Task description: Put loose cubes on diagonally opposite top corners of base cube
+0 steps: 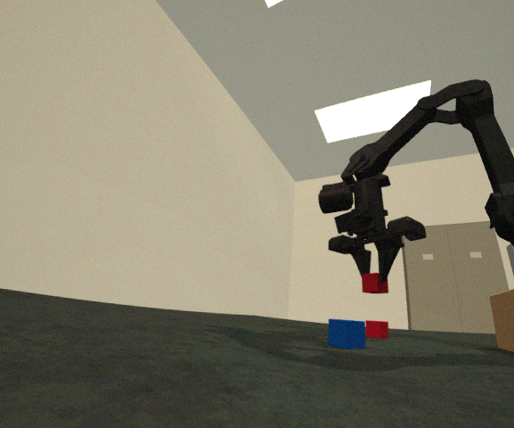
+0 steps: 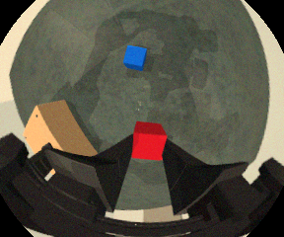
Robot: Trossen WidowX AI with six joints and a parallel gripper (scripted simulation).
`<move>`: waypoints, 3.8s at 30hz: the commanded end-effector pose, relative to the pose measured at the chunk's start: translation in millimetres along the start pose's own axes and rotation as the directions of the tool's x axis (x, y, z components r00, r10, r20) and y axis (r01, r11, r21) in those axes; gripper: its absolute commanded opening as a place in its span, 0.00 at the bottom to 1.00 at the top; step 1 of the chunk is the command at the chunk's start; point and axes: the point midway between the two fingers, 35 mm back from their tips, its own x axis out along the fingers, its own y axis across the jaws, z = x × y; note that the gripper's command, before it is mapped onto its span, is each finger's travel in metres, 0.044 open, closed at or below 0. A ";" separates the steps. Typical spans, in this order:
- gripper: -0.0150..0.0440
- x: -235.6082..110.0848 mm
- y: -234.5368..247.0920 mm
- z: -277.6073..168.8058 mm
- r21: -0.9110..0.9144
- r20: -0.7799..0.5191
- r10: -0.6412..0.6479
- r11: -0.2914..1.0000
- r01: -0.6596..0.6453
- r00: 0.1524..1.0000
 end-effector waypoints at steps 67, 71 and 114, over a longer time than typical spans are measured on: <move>0.43 4.3 23.3 94.1 0.987 0.006 -0.001 -0.161 -0.006 1.000; 0.43 6.3 26.3 100.5 0.961 0.006 -0.001 -0.275 -0.006 1.000; 0.43 24.8 47.3 136.6 0.569 0.009 0.000 -0.822 -0.005 1.000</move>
